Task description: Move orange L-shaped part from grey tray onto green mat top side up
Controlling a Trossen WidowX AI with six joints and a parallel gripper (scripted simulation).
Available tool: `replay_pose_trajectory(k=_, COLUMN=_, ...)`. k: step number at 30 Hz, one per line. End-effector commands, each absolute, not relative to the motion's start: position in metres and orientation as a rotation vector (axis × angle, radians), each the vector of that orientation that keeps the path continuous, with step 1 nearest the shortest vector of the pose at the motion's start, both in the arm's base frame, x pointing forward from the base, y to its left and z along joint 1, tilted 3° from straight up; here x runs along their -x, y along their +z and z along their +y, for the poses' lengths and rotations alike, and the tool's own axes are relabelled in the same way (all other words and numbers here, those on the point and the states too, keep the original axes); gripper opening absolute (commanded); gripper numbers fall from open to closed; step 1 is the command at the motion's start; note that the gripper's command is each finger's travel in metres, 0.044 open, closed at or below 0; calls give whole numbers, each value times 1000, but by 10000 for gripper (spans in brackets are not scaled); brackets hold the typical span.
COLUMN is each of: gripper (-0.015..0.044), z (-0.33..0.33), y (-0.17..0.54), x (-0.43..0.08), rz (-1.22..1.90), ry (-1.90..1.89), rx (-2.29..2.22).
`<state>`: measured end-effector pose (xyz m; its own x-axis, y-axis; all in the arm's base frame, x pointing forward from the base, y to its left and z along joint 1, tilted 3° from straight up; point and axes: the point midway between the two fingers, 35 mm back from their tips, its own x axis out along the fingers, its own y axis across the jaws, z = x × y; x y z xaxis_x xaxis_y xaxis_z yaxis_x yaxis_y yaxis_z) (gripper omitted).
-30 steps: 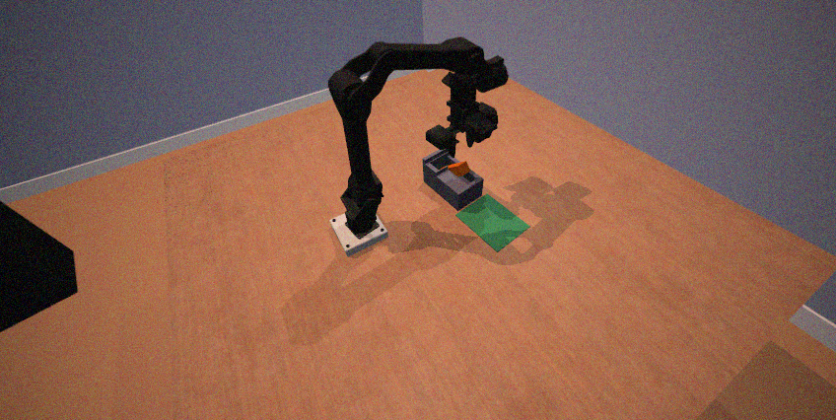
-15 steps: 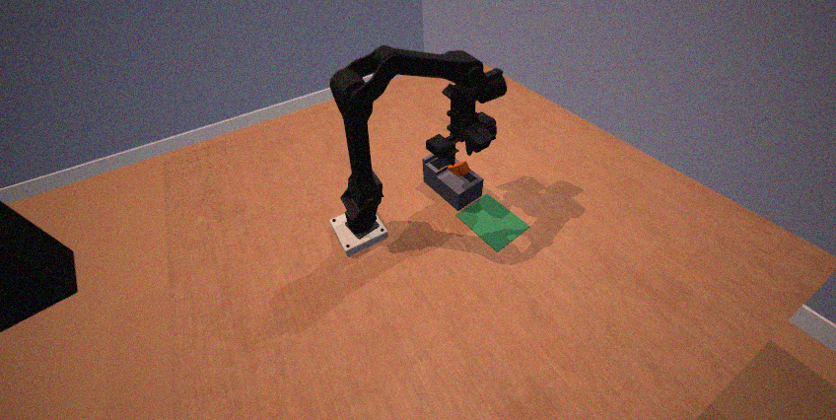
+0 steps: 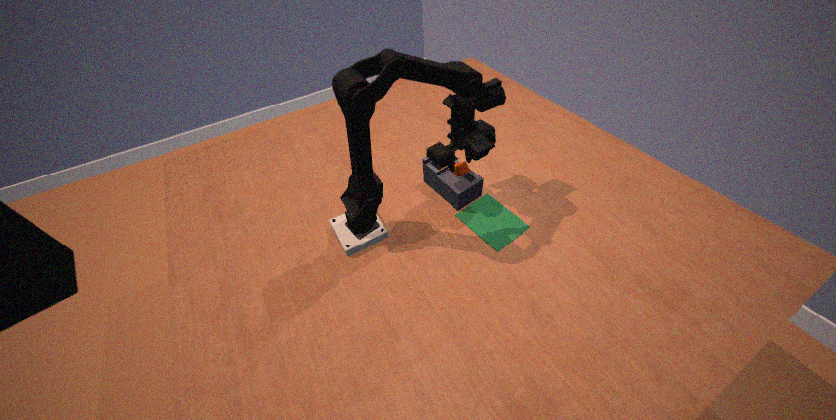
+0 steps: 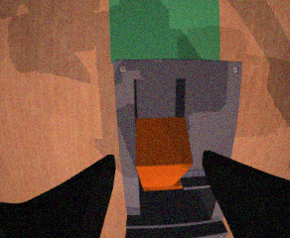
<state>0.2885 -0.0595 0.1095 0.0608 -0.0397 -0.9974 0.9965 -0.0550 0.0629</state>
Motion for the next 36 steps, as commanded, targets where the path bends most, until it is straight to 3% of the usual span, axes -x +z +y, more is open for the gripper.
replay_pose_trajectory(k=1, gripper=280, z=-59, y=101, x=-288, rz=1113, ry=-1225, rx=-1256)
replay_pose_trajectory(k=8, gripper=280, z=-59, y=94, x=-288, rz=1113, ry=-1225, rx=-1256)
replay_pose_trajectory(k=14, gripper=122, z=-60, y=98, x=-288, rz=1110, ry=-1224, rx=-1251)
replay_pose_trajectory(k=23, gripper=62, z=-60, y=98, x=-288, rz=1110, ry=-1224, rx=-1251)
replay_pose_trajectory(k=26, gripper=0, z=-60, y=98, x=-288, rz=1110, ry=-1224, rx=-1251)
replay_pose_trajectory(k=36, gripper=0, z=-59, y=103, x=-288, rz=1111, ry=-1224, rx=-1252)
